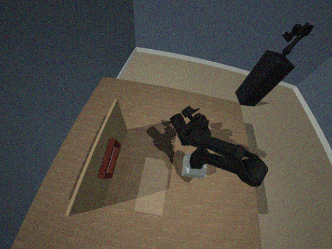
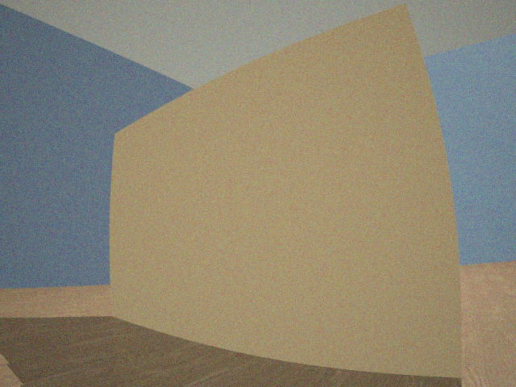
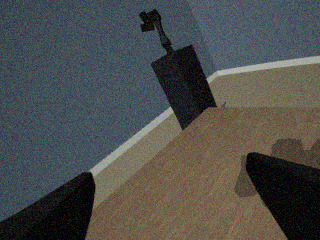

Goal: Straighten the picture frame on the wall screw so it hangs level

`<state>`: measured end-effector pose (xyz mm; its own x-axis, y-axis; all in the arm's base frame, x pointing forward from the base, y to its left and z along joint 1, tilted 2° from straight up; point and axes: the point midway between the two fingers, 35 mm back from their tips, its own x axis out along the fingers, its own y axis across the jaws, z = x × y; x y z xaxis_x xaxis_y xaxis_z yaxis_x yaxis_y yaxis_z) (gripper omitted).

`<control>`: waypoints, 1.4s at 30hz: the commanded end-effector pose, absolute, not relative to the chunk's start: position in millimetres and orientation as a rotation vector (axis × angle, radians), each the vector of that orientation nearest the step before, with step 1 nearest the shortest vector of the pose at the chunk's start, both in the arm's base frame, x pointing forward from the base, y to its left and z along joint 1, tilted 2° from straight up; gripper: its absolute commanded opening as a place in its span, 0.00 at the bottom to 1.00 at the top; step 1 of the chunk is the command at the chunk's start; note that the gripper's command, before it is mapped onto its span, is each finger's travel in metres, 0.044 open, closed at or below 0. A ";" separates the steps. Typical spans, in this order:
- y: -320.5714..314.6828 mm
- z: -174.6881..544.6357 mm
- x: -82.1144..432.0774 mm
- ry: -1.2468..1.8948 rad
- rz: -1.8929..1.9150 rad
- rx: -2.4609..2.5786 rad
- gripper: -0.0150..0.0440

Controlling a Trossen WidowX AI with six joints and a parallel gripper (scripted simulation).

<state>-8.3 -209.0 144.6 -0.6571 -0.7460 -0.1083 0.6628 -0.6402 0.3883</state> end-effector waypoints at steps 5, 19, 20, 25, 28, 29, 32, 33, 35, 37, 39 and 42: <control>-209.6 143.3 30.9 -0.457 -2.071 0.422 0.71; -138.9 147.7 171.7 -0.499 -1.238 0.833 0.69; -130.0 148.6 179.1 -0.492 -1.178 0.864 0.69; -80.2 154.1 208.0 -0.442 -0.884 1.018 0.69; -47.4 158.1 218.2 -0.398 -0.709 1.109 0.69; -36.2 159.6 220.3 -0.381 -0.651 1.140 0.69; -2.4 164.3 223.0 -0.323 -0.479 1.230 0.69; 8.9 166.0 222.6 -0.301 -0.422 1.259 0.69; 31.0 169.5 220.0 -0.255 -0.310 1.318 0.69; 50.4 172.9 215.5 -0.209 -0.208 1.371 0.69; 57.3 174.1 213.4 -0.192 -0.172 1.389 0.69; 57.3 174.1 213.4 -0.192 -0.172 1.389 0.69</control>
